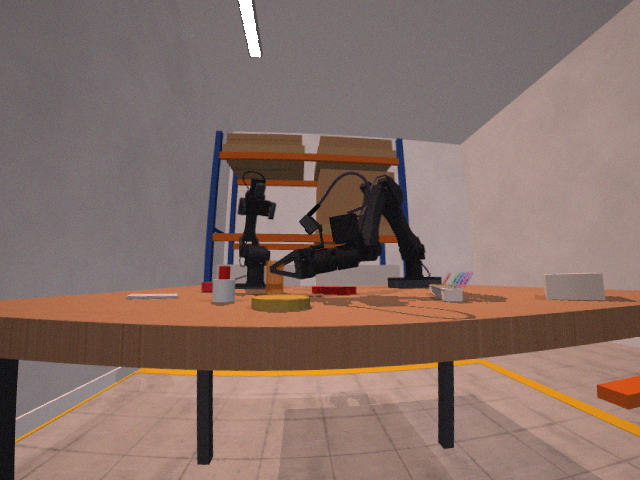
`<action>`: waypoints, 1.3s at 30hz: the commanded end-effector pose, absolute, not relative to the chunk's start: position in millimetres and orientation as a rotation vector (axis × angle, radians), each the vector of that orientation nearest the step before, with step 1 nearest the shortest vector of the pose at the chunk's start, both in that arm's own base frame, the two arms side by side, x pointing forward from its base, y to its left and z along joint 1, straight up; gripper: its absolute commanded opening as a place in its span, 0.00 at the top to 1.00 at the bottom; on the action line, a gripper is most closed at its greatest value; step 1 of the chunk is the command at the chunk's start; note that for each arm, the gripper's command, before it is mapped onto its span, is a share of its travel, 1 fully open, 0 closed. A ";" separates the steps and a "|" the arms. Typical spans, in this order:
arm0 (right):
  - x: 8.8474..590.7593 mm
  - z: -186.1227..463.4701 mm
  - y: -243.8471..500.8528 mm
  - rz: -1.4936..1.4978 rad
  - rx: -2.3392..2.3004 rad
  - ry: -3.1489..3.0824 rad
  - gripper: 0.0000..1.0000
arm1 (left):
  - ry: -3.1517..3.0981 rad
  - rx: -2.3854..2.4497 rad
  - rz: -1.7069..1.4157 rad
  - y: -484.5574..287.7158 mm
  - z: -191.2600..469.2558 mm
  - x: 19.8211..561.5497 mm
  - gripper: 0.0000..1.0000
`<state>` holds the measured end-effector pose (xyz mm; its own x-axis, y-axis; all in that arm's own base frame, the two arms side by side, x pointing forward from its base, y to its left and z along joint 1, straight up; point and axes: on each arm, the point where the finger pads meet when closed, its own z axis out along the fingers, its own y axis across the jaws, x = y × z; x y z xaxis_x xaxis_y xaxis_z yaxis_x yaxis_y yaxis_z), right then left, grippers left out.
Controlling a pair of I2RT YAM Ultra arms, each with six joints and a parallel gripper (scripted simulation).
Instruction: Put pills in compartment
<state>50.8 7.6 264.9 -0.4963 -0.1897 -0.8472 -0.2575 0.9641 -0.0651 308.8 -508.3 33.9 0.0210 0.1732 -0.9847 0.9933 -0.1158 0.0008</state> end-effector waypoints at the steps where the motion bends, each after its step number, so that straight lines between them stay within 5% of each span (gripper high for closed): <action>1: 50.9 259.6 6.6 0.087 -0.317 2.123 0.00 | 1.264 1.431 -1.206 -509.4 67.5 308.4 0.64; 12: 71.7 275.7 14.3 0.113 -0.317 2.062 0.00 | 1.256 1.581 -1.171 -482.1 52.0 312.1 0.64; 19: 153.7 300.1 65.2 0.221 -0.440 1.972 0.00 | 1.189 1.684 -1.130 -385.5 48.0 352.2 0.64; 27: 213.6 267.3 139.2 0.316 -0.607 1.985 0.00 | 1.063 1.580 -1.042 -292.8 65.6 399.0 0.64; 39: 219.9 226.4 179.4 0.351 -0.747 2.033 0.00 | 1.013 1.534 -0.956 -241.2 57.5 414.0 0.64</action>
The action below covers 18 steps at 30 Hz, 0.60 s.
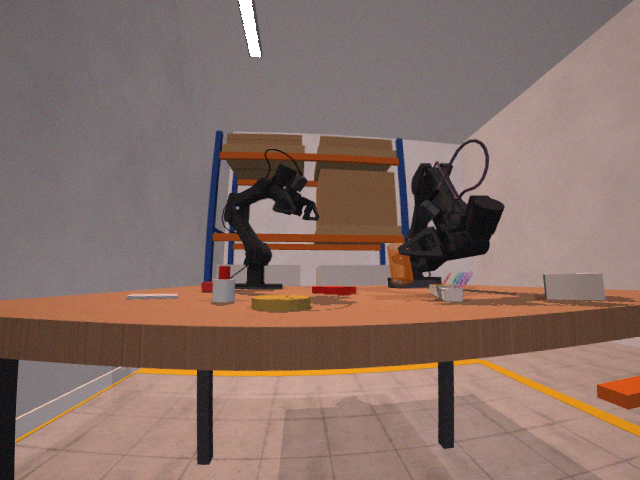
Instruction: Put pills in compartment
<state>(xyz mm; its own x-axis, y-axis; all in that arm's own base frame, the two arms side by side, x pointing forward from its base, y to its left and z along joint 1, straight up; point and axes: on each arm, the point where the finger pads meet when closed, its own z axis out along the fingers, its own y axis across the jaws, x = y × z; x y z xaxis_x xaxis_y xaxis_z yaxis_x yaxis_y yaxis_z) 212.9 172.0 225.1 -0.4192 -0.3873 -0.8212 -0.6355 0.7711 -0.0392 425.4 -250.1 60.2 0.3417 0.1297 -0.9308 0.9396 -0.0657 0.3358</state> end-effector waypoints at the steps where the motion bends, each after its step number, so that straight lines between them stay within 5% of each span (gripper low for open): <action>1: 219.8 225.0 180.3 0.351 -0.751 2.035 0.00 | 1.024 1.530 -0.965 -239.6 56.8 413.1 0.64; 18: 219.4 216.4 187.4 0.361 -0.769 2.047 0.00 | 1.452 1.444 -1.227 -230.0 38.8 382.0 0.64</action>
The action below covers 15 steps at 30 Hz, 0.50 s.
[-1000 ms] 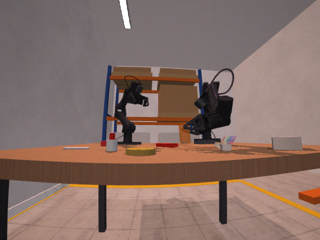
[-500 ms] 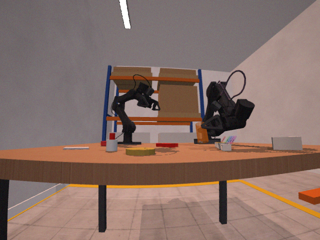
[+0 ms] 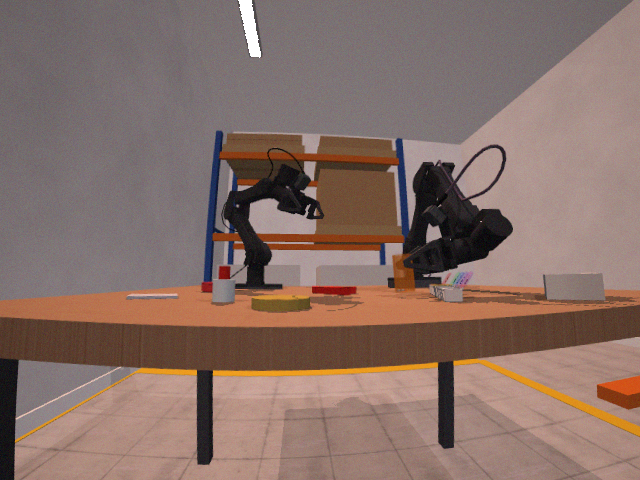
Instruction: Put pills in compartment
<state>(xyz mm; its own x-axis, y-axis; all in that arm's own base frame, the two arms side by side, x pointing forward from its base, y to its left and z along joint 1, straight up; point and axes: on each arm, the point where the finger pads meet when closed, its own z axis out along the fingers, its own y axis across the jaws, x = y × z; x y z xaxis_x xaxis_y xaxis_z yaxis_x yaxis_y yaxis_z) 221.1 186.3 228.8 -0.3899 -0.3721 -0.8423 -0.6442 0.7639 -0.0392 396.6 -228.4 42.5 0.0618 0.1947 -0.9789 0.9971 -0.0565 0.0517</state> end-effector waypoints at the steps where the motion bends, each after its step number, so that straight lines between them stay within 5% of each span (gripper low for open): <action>1: 219.4 216.3 187.4 0.361 -0.769 2.048 0.00 | 1.483 1.448 -1.222 -231.8 37.3 383.1 0.64; 15: 220.5 222.4 186.0 0.358 -0.765 2.034 0.00 | 2.045 1.353 -1.103 -273.0 55.4 385.0 0.64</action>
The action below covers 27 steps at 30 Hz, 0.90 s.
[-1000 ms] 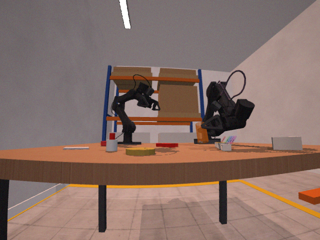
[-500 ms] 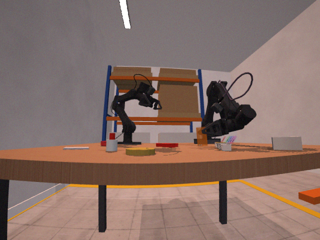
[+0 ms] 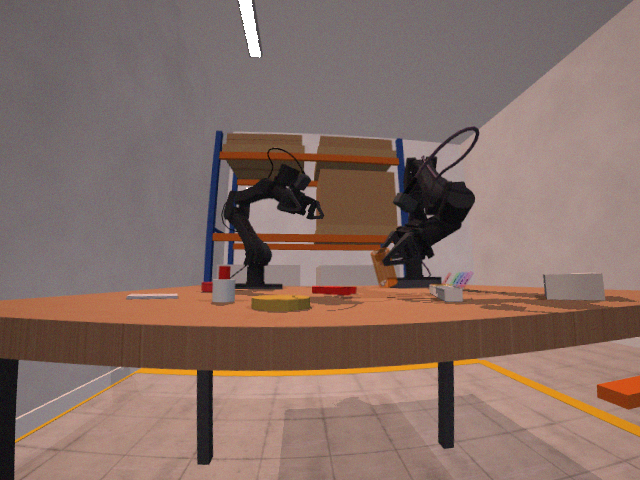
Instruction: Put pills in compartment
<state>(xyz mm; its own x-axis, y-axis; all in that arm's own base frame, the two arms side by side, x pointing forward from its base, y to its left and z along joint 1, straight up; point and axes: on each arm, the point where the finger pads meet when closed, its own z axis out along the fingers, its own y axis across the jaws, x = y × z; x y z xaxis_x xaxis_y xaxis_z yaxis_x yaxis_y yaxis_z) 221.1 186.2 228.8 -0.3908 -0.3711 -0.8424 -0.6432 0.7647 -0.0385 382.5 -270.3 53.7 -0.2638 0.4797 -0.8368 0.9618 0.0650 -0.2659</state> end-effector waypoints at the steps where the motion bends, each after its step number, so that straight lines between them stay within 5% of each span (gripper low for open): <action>1: 220.5 222.4 186.0 0.358 -0.765 2.034 0.00 | 2.078 1.337 -1.091 -274.6 55.7 385.1 0.64; 27: 220.5 222.4 186.0 0.358 -0.765 2.034 0.00 | 2.724 0.468 -0.671 -274.6 45.0 394.7 0.64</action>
